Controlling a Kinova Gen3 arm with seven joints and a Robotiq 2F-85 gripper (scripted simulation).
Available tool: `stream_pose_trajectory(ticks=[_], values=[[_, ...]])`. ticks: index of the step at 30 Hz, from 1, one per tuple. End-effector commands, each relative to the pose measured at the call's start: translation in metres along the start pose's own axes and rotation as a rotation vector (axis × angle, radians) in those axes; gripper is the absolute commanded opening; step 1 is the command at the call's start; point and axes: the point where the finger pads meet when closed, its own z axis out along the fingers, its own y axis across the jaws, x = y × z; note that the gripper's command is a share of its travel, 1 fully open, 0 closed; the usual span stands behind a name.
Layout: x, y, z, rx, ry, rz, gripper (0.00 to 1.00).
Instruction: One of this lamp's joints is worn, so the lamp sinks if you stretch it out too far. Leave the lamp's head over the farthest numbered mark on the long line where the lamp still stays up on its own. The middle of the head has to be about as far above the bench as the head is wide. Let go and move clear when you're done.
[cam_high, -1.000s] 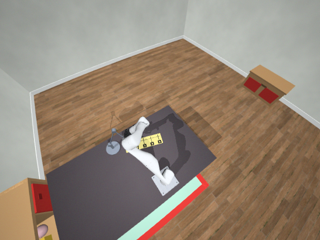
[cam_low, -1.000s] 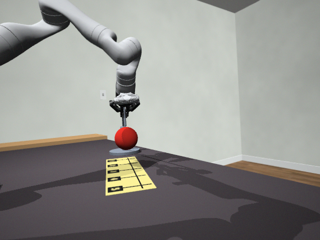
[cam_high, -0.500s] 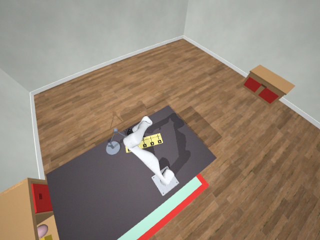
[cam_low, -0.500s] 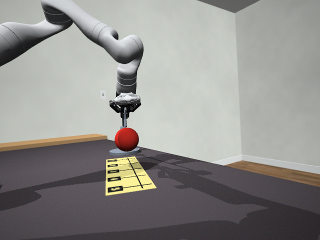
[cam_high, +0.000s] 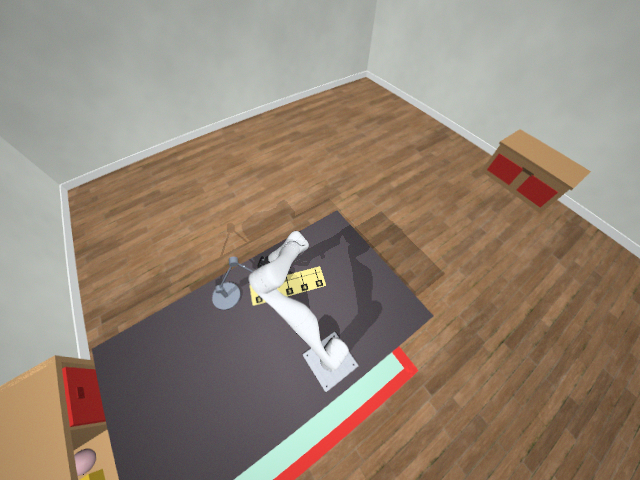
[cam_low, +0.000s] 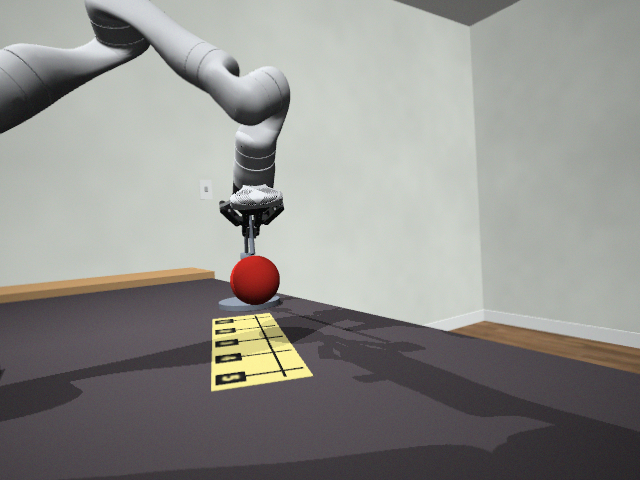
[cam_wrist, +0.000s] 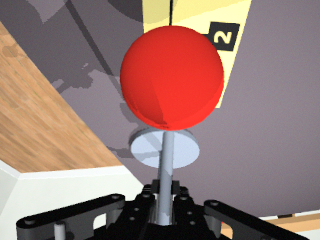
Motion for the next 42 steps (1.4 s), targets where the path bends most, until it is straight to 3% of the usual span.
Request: stream_pose_trajectory(ticks=[1,9,10,42], values=[[0.0014,-0.0051,-0.0074,0.016,0.0,0.001,0.0],[0.0023,-0.0061,-0.009,0.016,0.0,0.001,0.0],[0.0021,-0.0058,-0.0086,0.015,0.0,0.001,1.0],[0.0006,-0.0022,-0.0036,0.003,-0.001,-0.001,1.0]])
